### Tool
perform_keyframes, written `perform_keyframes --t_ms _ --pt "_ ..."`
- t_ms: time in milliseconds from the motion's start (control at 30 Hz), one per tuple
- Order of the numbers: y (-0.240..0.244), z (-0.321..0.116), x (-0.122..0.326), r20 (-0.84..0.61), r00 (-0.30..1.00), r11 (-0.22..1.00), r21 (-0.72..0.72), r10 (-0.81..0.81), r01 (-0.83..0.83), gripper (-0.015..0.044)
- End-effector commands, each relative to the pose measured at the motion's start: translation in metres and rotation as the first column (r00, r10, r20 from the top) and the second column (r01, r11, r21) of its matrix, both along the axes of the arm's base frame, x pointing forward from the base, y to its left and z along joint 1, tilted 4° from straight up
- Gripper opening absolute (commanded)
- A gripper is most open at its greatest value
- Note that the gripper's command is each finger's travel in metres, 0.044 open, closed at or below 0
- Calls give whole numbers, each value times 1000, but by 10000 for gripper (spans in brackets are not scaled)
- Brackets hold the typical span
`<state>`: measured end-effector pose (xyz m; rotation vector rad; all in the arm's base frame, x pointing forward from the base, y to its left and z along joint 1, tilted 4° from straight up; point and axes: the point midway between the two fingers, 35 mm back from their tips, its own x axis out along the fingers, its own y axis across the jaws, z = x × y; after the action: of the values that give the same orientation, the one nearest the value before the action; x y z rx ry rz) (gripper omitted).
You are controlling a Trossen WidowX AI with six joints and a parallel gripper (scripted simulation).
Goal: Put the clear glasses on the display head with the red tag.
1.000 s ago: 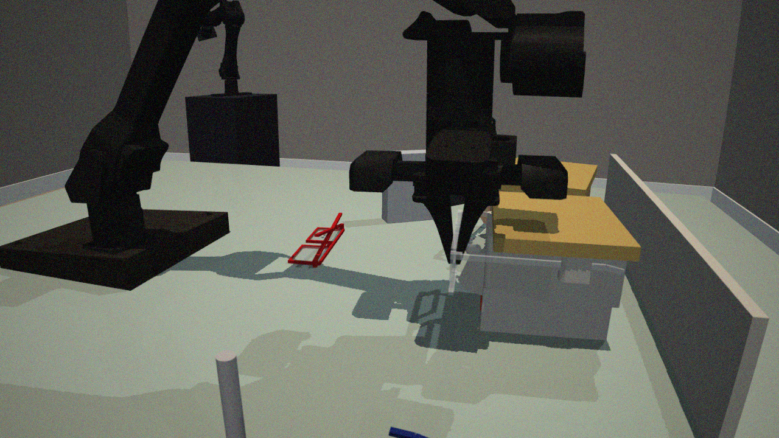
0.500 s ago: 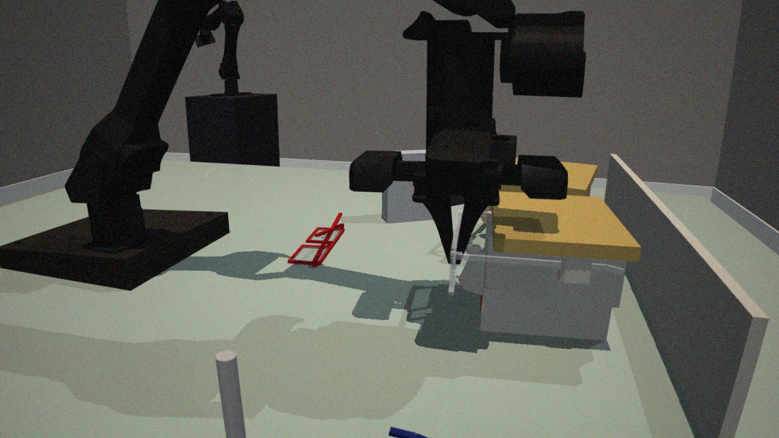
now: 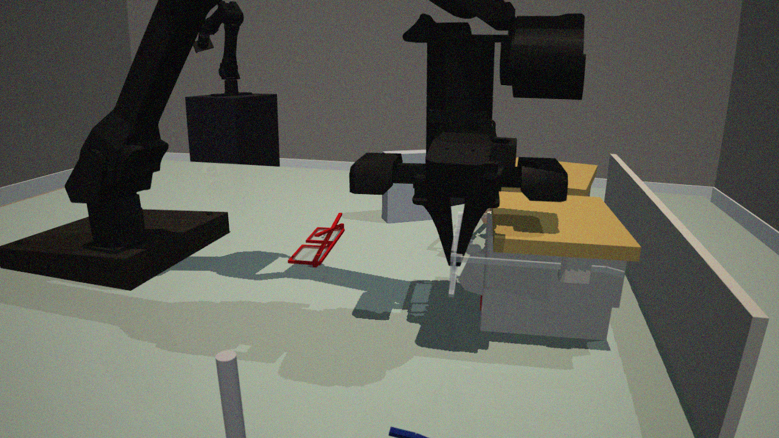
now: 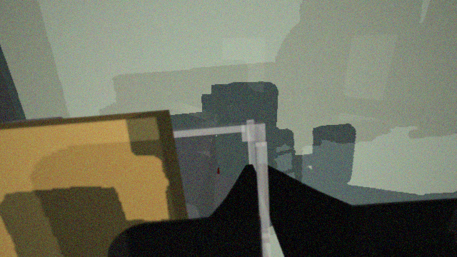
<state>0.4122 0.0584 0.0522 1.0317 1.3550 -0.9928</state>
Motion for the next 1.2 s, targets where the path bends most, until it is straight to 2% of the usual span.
perform_keyframes --t_ms 0,67,200,467,667,833,1167 --pt "1 -3 0 0 1000 1000 5 -3 3 0" --pt "1 -3 0 0 1000 1000 5 -3 3 0" --pt "0 -1 0 0 1000 1000 0 0 0 105" --pt "0 -1 0 0 1000 1000 0 0 0 107" --pt "0 28 0 -14 1000 1000 -8 -3 2 107" --pt "0 30 0 -15 1000 1000 -9 -3 3 107" --pt "-10 38 -35 -18 1000 1000 -10 -3 3 107"
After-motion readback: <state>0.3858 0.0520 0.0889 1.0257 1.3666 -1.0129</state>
